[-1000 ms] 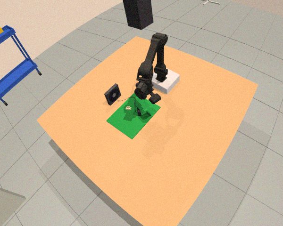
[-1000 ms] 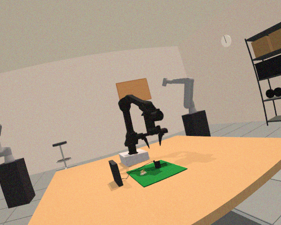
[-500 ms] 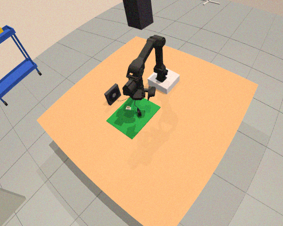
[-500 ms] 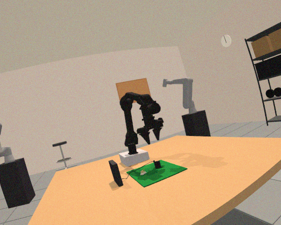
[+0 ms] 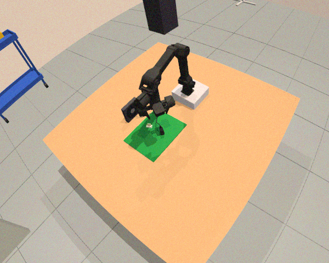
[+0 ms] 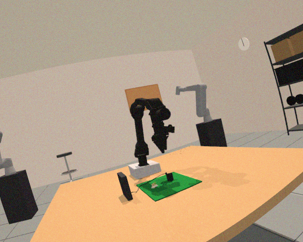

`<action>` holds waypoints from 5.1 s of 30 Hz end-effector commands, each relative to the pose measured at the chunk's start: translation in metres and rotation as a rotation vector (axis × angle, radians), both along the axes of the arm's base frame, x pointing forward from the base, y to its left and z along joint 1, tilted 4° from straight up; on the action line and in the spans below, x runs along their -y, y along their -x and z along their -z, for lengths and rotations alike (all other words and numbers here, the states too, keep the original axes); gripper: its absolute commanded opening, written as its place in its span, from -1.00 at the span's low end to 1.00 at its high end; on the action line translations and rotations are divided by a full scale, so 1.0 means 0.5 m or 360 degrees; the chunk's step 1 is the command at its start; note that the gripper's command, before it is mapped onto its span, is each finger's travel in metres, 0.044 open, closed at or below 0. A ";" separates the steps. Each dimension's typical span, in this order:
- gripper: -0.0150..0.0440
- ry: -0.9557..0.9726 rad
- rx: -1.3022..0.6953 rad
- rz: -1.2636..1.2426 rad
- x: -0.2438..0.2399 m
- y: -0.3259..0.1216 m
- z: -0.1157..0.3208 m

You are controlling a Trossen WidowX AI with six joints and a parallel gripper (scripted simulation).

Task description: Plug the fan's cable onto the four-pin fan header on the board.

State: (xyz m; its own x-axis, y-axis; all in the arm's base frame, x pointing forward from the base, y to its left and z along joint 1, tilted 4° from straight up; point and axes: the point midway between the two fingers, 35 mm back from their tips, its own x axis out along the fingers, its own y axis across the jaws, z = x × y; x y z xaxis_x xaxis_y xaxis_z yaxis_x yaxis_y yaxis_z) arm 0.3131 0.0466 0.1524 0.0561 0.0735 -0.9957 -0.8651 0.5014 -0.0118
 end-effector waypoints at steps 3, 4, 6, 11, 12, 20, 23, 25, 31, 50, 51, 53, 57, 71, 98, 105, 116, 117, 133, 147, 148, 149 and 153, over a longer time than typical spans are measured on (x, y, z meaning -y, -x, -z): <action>1.00 -0.0008 -0.0014 -0.0020 -0.007 -0.013 0.069; 1.00 -0.0008 -0.0014 -0.0020 -0.009 -0.015 0.094; 1.00 -0.0009 -0.0014 -0.0020 -0.014 -0.015 0.155; 1.00 -0.0009 -0.0015 -0.0020 -0.017 -0.010 0.202; 1.00 -0.0009 -0.0015 -0.0020 -0.017 -0.010 0.202; 1.00 -0.0009 -0.0015 -0.0020 -0.018 -0.012 0.216; 1.00 -0.0009 -0.0015 -0.0020 -0.019 -0.012 0.226; 1.00 -0.0009 -0.0015 -0.0020 -0.020 -0.013 0.232; 1.00 -0.0009 -0.0015 -0.0020 -0.021 -0.014 0.252; 1.00 -0.0010 -0.0016 -0.0020 -0.025 -0.014 0.302; 1.00 -0.0010 -0.0016 -0.0020 -0.025 -0.014 0.302; 1.00 -0.0010 -0.0016 -0.0020 -0.025 -0.014 0.302; 0.64 -0.0002 -0.0006 -0.0027 -0.023 -0.015 0.296; -0.47 -0.0002 -0.0006 -0.0027 -0.023 -0.015 0.296; -0.49 0.0041 0.0044 -0.0800 0.080 -0.027 0.207; -0.49 0.0063 0.0070 -0.1178 0.127 -0.029 0.211; -0.49 0.0093 0.0106 -0.1688 0.190 -0.027 0.218; -0.49 0.0093 0.0106 -0.1688 0.190 -0.027 0.218; -0.49 0.0092 0.0107 -0.1700 0.182 -0.021 0.213; -0.49 0.0092 0.0107 -0.1700 0.178 -0.021 0.212; -0.49 0.0092 0.0107 -0.1700 0.178 -0.021 0.212; -0.49 0.0092 0.0107 -0.1700 0.178 -0.021 0.212; -0.49 0.0092 0.0107 -0.1700 0.178 -0.021 0.212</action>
State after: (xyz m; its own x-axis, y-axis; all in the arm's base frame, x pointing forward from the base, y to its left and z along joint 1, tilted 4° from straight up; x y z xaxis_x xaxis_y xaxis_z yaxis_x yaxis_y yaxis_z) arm 0.3234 -0.0432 0.0441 0.0402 0.0647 -0.9971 -0.8524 -0.5185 -0.0680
